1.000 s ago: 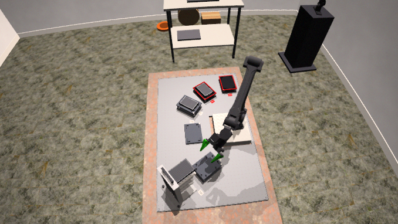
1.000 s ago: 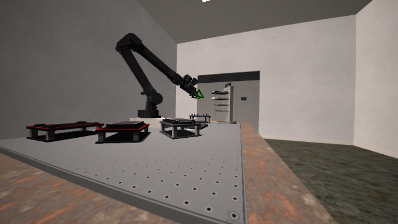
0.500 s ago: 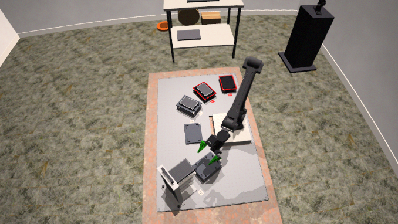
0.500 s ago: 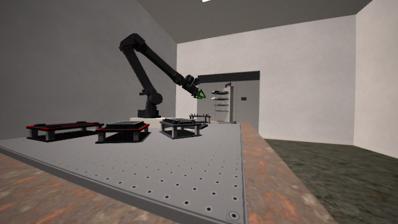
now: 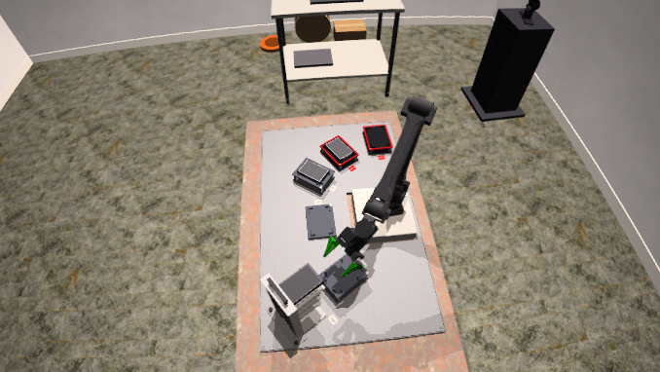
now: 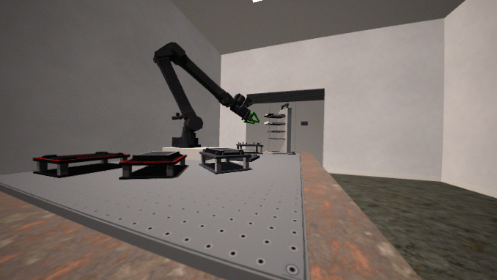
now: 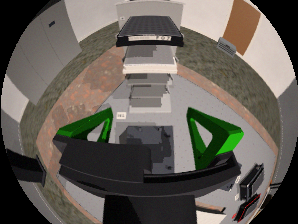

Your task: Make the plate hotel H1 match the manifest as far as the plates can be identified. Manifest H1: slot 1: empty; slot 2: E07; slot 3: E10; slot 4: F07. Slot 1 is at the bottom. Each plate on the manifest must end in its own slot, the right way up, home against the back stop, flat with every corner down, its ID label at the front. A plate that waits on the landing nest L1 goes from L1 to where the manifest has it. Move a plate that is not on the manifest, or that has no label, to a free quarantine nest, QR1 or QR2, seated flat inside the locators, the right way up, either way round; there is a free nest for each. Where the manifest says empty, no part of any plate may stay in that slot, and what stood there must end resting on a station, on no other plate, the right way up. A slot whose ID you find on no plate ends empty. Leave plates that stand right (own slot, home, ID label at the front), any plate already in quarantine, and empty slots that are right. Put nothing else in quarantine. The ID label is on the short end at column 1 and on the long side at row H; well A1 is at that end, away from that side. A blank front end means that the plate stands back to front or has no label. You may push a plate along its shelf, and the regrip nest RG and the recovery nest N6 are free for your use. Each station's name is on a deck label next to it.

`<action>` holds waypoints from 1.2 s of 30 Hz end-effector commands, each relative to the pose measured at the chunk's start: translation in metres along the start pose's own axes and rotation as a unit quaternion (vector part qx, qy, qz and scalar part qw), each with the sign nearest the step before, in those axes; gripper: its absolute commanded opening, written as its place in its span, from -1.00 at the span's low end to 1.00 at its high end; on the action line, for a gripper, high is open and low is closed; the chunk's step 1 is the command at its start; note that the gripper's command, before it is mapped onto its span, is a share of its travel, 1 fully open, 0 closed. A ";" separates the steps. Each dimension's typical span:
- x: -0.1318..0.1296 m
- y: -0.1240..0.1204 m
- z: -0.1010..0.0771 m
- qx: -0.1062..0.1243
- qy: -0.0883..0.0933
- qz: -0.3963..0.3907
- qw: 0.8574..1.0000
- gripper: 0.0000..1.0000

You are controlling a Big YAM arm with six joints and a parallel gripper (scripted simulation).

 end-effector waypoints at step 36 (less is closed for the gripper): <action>0.002 0.060 0.043 -0.041 0.002 0.008 0.999 1.00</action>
Point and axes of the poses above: the point where the finger pads meet when closed, its own z axis out along the fingers, its own x axis across the jaws, y = z × x, the point moved 10 cm from there along -z, back along the fingers, and after that the axes turned 1 degree about -z, right-handed, at the moved point
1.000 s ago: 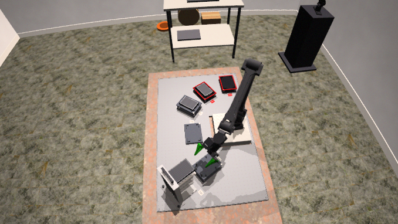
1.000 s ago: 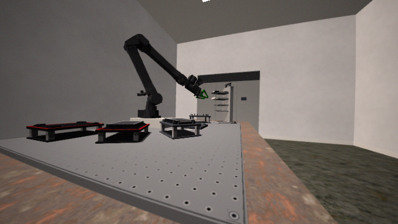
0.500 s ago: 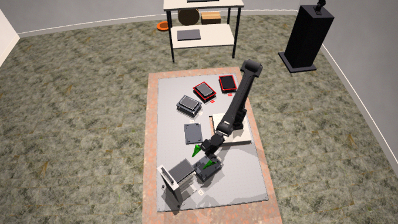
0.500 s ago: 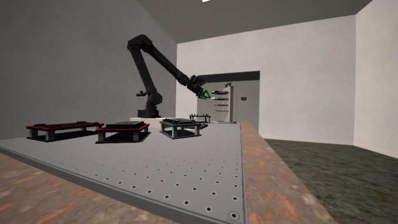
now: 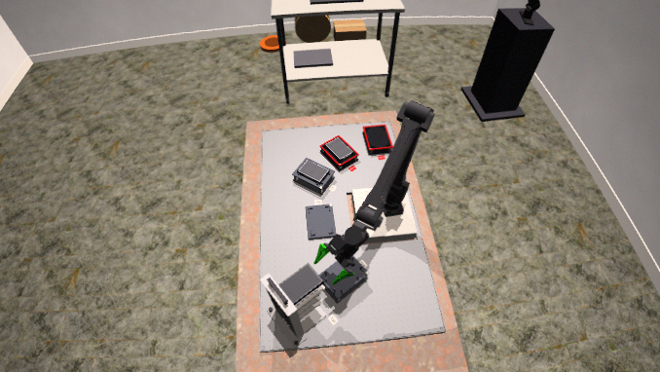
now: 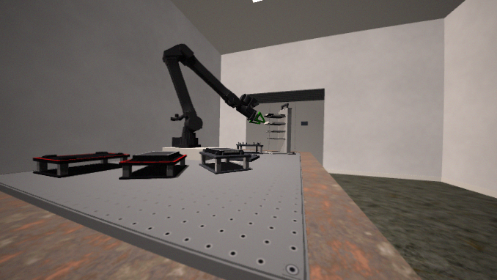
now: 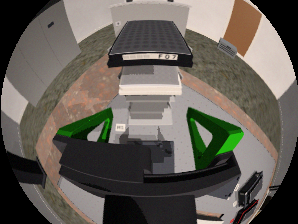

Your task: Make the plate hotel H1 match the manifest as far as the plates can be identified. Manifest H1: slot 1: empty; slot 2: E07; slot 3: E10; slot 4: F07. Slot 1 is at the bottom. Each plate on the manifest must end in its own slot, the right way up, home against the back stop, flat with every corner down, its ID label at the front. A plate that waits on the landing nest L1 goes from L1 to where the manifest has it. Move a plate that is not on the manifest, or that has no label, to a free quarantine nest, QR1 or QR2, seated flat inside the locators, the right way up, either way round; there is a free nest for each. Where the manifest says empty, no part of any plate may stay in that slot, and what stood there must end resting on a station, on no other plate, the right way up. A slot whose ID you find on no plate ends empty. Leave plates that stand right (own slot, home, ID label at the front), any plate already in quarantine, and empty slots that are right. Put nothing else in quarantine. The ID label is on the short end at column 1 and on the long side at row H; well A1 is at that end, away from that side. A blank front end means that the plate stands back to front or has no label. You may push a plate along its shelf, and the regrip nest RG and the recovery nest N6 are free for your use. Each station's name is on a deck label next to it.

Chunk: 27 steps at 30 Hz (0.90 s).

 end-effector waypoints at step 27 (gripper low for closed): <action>0.001 0.055 0.037 -0.041 0.001 0.007 0.999 1.00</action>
Point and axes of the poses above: the point where the finger pads meet when closed, its own z axis out along the fingers, its own x axis across the jaws, y = z × x, the point moved 10 cm from there along -z, back along the fingers, and after that the axes turned 1 degree about -z, right-handed, at the moved point
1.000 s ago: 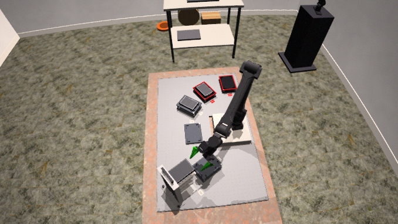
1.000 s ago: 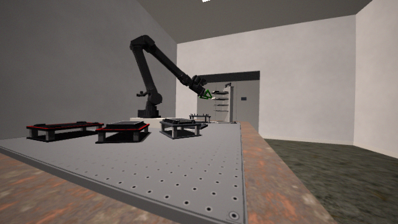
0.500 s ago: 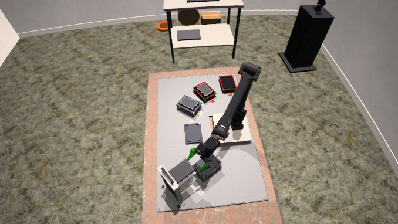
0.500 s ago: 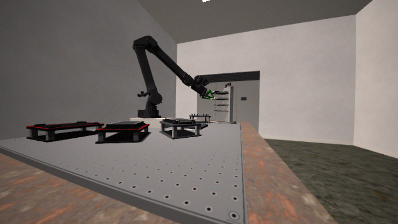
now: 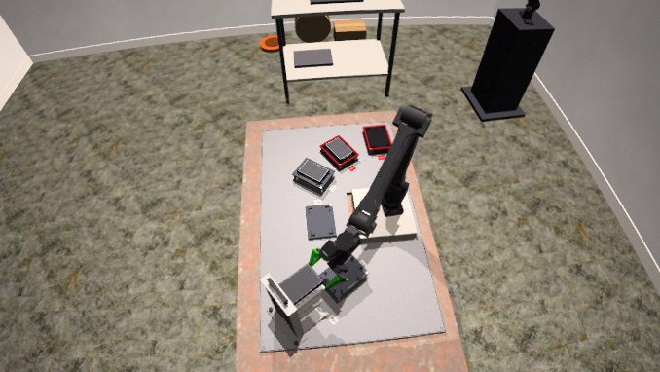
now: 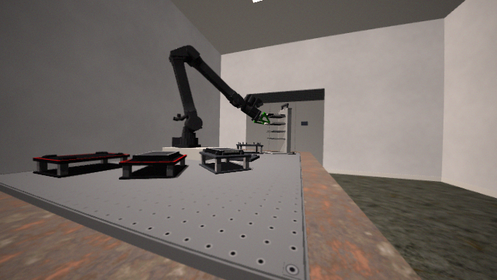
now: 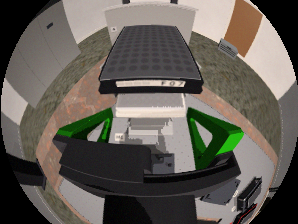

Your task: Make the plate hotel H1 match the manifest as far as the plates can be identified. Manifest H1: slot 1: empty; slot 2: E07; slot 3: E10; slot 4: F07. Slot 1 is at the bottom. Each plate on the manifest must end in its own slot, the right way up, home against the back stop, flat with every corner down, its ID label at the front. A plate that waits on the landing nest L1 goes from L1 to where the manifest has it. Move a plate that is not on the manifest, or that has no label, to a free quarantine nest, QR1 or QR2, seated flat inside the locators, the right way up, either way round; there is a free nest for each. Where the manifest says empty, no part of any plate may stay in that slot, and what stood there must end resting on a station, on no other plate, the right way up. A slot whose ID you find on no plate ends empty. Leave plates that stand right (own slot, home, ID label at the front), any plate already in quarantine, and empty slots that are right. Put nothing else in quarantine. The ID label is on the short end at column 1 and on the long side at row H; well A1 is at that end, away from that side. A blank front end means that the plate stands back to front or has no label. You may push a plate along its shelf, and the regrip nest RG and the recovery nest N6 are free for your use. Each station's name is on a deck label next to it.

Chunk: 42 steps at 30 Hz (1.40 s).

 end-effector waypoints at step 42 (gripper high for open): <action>0.000 0.015 -0.003 -0.022 0.002 0.004 1.000 0.72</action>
Point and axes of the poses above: the point where the finger pads meet when closed, its own z axis out along the fingers, its own x axis across the jaws, y = z × x, the point moved 10 cm from there along -z, back along the fingers, and after that the axes turned 1 degree about -z, right-handed, at the moved point
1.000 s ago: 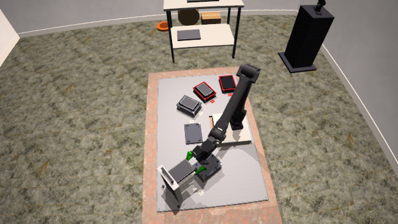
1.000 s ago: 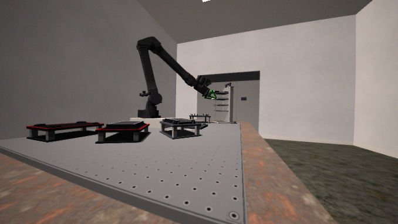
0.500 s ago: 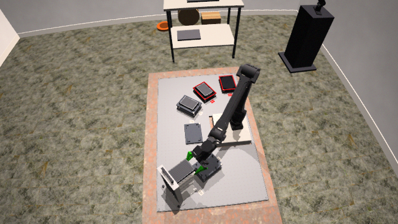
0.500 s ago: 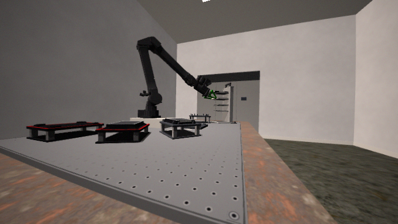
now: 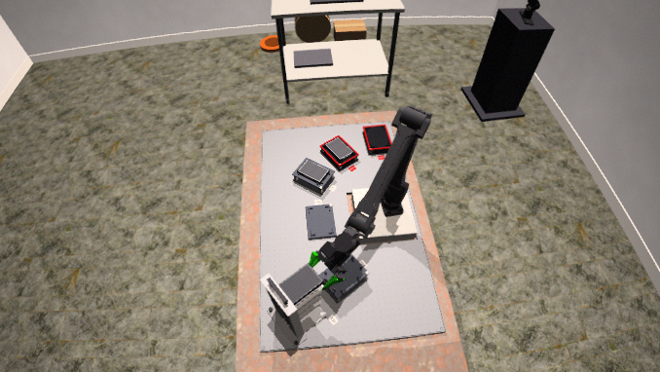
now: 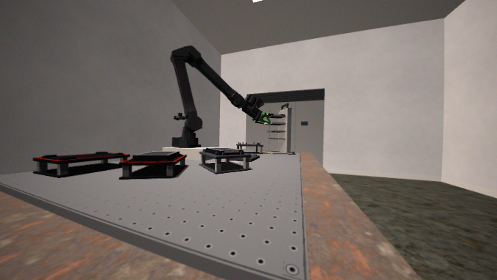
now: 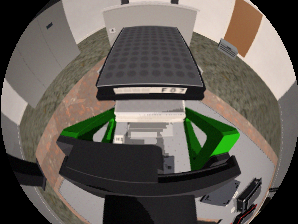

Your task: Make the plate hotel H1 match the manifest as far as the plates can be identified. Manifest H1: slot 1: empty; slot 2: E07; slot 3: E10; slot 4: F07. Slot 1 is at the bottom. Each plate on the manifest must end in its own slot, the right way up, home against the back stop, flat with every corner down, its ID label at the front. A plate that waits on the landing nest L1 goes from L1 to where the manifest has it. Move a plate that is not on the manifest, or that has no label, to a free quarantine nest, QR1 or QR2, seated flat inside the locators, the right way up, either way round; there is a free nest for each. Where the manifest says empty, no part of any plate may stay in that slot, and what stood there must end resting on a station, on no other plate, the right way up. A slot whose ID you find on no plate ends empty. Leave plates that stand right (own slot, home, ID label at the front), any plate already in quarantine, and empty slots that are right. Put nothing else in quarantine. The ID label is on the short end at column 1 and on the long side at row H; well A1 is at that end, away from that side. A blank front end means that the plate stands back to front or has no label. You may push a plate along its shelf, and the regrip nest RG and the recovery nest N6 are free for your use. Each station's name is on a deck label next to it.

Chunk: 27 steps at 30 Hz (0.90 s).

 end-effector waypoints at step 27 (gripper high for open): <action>0.004 -0.009 -0.038 -0.011 0.004 0.006 1.000 0.72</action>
Point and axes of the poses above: the point where the finger pads meet when closed, its own z axis out along the fingers, its own x axis across the jaws, y = z × x, the point moved 10 cm from there along -z, back along the fingers, and after that the axes turned 1 degree about -z, right-handed, at the moved point
